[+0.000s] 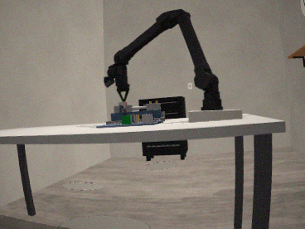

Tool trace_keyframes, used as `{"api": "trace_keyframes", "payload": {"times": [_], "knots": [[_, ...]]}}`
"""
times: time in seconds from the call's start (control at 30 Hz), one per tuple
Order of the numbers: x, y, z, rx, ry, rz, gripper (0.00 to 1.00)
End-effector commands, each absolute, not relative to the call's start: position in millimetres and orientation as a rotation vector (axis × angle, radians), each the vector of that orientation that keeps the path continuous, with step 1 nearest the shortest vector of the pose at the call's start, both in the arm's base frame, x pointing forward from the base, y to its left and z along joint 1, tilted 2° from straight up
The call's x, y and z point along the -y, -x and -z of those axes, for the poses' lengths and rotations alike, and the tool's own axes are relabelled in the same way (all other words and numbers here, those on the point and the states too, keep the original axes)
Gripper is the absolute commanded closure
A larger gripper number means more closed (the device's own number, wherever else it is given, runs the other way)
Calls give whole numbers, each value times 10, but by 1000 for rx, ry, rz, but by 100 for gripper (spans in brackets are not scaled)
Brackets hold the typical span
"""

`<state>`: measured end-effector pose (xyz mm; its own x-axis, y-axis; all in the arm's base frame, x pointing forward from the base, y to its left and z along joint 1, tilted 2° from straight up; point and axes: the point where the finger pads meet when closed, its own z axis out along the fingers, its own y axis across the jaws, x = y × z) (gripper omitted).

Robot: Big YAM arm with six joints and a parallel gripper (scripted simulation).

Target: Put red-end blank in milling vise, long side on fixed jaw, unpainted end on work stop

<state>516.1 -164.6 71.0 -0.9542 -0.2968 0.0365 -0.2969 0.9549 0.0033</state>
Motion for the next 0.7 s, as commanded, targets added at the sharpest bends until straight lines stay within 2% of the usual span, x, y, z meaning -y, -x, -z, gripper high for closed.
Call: {"api": "trace_keyframes", "payload": {"times": [0.0, 0.67], "knots": [[1713, -5236, -696, 3088, -476, -12, 100], [1708, -5215, -597, 3084, -476, -8, 100]]}}
